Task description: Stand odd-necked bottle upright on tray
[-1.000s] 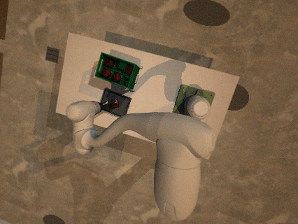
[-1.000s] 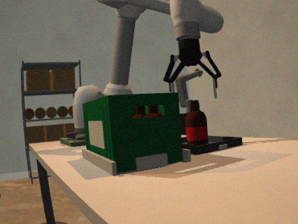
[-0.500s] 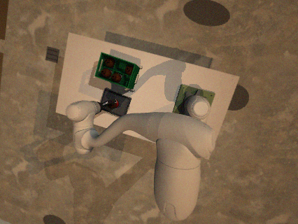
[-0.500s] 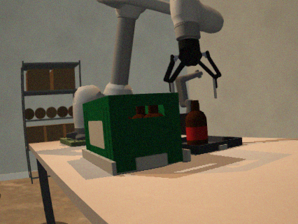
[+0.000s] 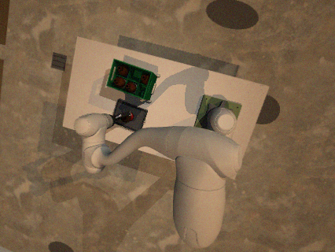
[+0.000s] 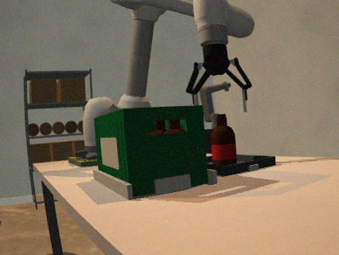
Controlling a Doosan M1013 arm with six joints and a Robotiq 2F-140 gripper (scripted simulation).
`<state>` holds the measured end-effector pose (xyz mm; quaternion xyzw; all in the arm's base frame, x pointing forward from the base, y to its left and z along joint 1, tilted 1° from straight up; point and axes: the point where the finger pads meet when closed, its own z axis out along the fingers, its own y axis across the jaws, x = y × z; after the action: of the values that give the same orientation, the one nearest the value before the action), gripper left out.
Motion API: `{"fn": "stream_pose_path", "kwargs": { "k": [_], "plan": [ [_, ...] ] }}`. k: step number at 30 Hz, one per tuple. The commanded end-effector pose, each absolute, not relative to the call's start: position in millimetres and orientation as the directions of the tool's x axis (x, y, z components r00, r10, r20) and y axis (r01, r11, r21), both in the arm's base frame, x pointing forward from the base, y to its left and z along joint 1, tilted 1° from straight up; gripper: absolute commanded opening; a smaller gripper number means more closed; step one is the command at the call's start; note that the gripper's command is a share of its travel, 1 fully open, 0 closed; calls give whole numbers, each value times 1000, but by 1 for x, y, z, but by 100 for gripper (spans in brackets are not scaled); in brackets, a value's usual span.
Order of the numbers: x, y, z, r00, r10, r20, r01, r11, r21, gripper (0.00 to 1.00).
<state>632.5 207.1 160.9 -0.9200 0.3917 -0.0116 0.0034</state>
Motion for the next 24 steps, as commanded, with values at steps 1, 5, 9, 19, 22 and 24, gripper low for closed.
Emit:
{"fn": "stream_pose_path", "kwargs": {
  "k": [1, 5, 9, 19, 22, 24],
  "plan": [
    [632, 207, 161, 693, -721, 19, -721, -693, -16, 100],
    [632, 207, 161, 693, -721, 19, -721, -693, -16, 100],
    [632, 207, 161, 693, -721, 19, -721, -693, -16, 100],
    [632, 207, 166, 693, -721, 19, -721, -693, -16, 100],
    [632, 207, 170, 693, -721, 19, -721, -693, -16, 100],
    [632, 207, 173, 693, -721, 19, -721, -693, -16, 100]
  ]
}}
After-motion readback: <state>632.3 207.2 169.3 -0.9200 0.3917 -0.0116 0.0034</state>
